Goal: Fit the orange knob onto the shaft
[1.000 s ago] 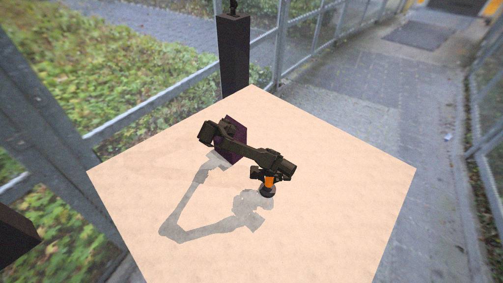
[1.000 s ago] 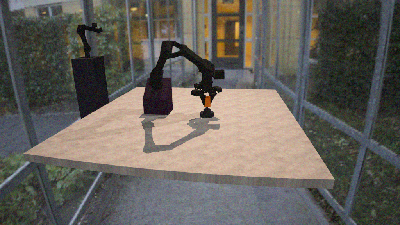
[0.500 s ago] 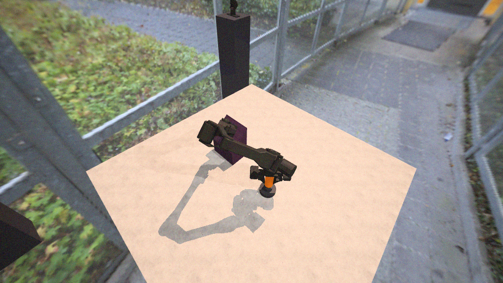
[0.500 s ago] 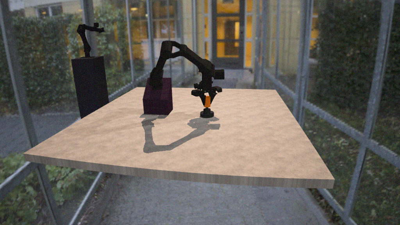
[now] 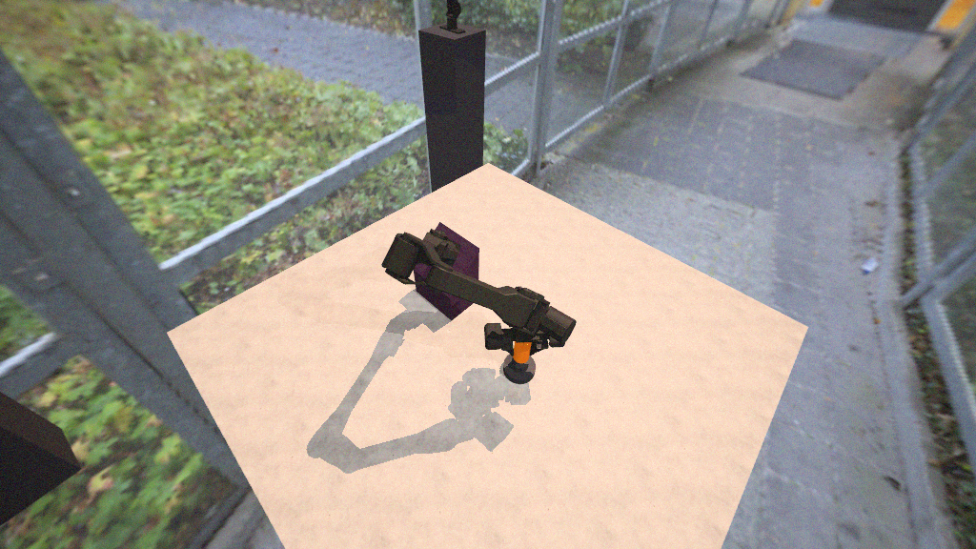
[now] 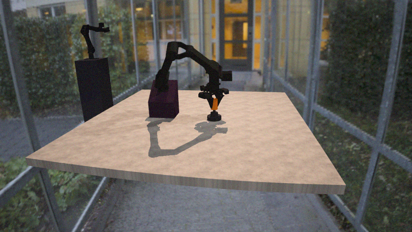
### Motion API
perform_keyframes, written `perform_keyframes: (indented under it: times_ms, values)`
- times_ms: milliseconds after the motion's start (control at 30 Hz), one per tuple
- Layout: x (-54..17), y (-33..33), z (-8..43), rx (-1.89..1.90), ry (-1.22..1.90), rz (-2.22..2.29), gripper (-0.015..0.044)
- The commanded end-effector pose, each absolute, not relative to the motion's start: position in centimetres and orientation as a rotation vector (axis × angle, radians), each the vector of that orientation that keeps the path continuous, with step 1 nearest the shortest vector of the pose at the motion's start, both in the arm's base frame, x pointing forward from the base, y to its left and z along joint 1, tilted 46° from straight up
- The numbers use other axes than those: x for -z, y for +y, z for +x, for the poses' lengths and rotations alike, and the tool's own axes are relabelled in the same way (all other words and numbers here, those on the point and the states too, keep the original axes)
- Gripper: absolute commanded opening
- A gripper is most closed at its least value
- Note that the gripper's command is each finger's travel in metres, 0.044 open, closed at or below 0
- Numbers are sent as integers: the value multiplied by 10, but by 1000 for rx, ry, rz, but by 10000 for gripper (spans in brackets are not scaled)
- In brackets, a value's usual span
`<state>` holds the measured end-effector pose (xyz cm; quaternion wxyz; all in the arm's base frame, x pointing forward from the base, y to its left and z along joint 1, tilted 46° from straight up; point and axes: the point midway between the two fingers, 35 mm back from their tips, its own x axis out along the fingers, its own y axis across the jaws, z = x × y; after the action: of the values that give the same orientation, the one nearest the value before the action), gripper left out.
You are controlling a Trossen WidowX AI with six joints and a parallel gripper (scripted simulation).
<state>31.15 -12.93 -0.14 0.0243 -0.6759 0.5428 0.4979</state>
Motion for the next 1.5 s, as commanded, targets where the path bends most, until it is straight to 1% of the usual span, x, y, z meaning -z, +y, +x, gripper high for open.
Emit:
perform_keyframes:
  times_ms: [0, 1467]
  values:
    - [1, -129, 314, -1664, 1629, -2143, 0]
    - [5, -133, 311, -1651, 1635, -2138, 0]
